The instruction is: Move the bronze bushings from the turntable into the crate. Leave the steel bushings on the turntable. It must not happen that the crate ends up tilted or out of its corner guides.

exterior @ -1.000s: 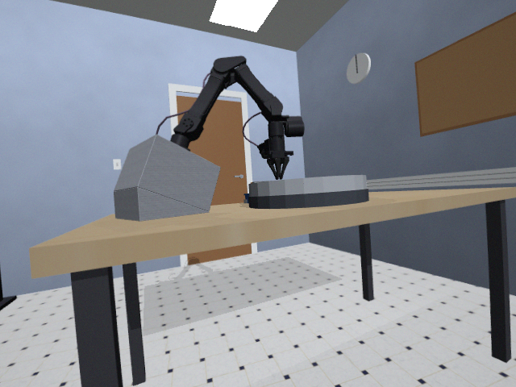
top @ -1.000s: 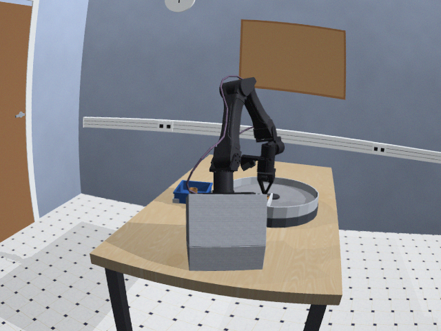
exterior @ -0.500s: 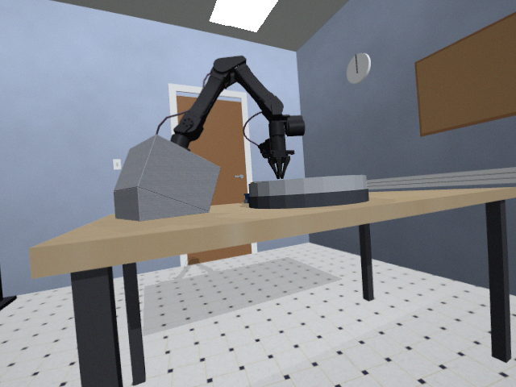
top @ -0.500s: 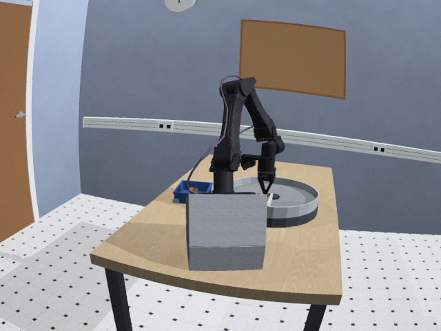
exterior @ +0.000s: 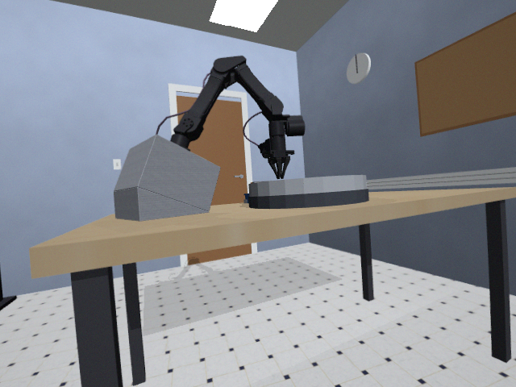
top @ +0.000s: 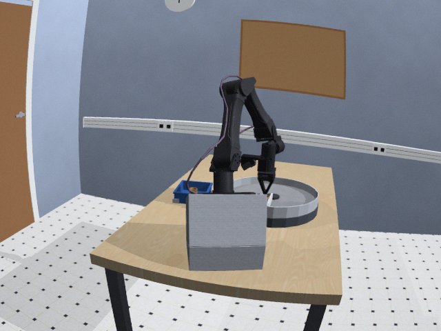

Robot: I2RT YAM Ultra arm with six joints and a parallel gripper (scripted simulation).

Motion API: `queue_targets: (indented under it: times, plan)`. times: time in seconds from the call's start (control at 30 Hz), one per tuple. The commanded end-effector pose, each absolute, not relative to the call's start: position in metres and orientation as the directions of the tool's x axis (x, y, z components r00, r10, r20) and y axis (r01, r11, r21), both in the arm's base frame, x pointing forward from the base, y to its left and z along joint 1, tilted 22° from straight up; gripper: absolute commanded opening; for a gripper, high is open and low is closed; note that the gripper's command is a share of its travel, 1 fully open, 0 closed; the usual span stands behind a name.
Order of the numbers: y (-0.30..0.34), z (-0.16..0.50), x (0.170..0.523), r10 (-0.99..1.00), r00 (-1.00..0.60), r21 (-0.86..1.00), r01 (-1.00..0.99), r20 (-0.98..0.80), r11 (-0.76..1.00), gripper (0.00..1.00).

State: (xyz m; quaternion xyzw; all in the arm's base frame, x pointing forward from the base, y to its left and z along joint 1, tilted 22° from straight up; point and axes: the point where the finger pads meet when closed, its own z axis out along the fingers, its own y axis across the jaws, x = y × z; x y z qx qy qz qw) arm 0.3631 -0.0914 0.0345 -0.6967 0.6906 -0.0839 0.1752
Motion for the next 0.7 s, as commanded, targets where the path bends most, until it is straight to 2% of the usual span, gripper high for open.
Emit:
queue_targets:
  times: [0.0,0.67]
  plan:
    - [-0.098,0.035,0.363,-0.990,0.019,-0.354,-0.935,-0.138,0.032,0.15]
    - [-0.095,0.022,0.353,-0.989,0.016,-0.334,-0.942,-0.147,0.034,0.15]
